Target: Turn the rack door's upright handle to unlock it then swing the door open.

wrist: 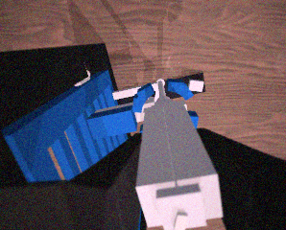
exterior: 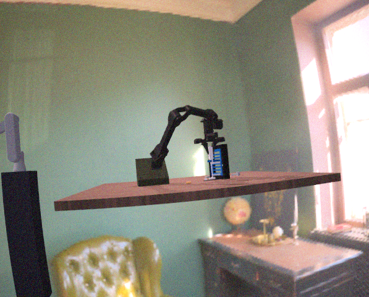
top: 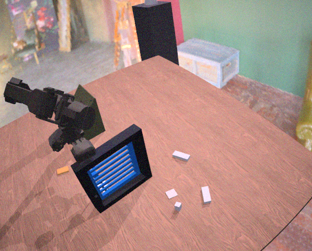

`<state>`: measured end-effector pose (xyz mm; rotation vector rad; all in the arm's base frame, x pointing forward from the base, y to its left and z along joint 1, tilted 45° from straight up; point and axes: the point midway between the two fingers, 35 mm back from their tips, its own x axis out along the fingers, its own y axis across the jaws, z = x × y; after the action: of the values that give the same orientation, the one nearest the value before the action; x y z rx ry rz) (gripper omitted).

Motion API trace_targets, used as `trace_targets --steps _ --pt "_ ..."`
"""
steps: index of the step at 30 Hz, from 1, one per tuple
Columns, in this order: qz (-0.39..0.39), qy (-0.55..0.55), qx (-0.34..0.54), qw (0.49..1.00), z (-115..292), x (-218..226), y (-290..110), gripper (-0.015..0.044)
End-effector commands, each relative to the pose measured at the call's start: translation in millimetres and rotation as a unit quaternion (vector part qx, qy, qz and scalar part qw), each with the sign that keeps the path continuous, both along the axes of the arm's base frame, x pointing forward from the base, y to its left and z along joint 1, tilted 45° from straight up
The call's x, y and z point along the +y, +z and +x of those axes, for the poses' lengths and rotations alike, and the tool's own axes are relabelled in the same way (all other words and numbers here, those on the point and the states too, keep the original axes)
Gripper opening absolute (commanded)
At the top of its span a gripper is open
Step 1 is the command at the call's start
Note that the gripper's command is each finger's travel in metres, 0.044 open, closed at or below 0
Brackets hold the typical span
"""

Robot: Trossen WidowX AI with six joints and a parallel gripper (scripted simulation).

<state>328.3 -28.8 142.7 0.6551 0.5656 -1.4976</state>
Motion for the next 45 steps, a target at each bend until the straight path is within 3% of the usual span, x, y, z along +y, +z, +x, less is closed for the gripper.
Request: trace_targets --steps 1,43,45 --pt "0.002 -0.076 -0.076 0.994 0.7 -1.4 -0.8 0.0023" --pt "0.002 -0.078 -0.078 0.994 0.7 -1.4 -0.8 0.0023" --pt "0.002 -0.078 -0.078 0.994 0.7 -1.4 -0.8 0.0076"
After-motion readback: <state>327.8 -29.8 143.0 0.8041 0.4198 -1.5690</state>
